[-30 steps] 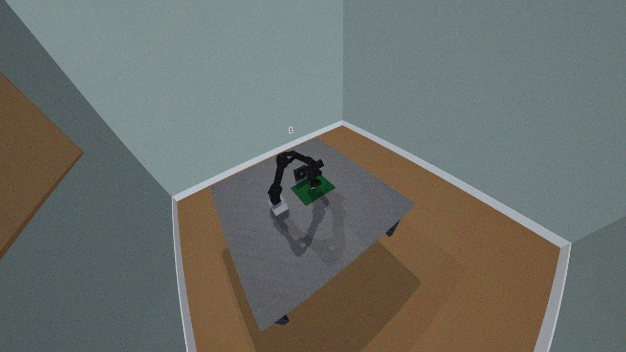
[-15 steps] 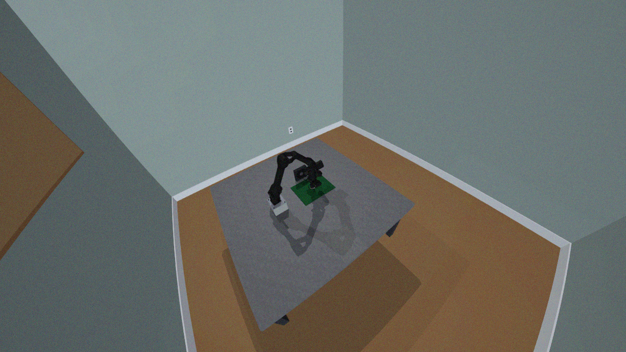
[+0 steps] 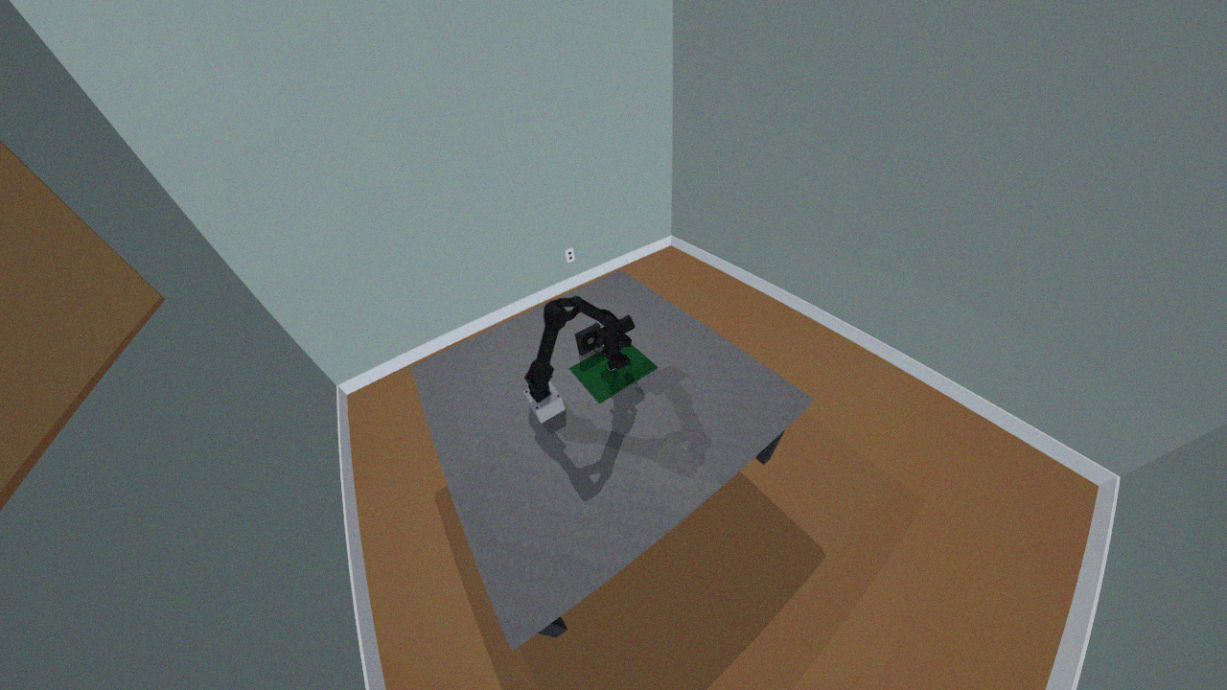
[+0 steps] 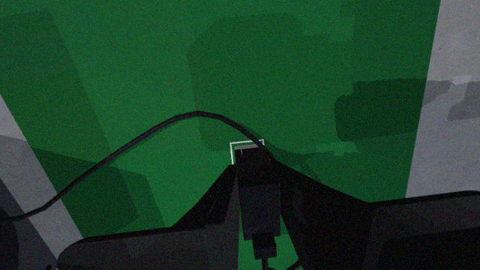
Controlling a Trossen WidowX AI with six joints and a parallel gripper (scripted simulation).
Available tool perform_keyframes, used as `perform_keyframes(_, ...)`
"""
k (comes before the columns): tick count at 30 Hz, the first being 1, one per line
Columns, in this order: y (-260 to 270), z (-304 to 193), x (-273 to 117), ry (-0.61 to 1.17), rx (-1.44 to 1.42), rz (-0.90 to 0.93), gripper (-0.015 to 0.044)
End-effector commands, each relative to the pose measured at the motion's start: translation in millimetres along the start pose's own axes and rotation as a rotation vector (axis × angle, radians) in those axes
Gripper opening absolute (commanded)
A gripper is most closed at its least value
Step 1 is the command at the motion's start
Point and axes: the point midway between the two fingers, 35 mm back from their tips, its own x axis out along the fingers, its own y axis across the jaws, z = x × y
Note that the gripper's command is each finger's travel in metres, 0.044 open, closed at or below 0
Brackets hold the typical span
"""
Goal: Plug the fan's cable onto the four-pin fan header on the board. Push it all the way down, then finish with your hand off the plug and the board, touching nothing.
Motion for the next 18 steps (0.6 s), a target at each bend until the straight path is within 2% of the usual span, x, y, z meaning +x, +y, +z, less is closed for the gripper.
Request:
perform_keyframes(1, 0, 0, 0, -0.001, 0.000, 0.000, 0.0157)
perform_keyframes(5, 0, 0, 0, -0.001, 0.000, 0.000, 0.0260)
perform_keyframes(8, 0, 1, -3, -0.001, 0.000, 0.000, 0.0260)
perform_keyframes(12, 0, 0, -52, -0.003, -0.003, -0.002, 0.0260)
perform_keyframes(18, 0, 0, -55, -0.003, -0.003, -0.002, 0.0260)
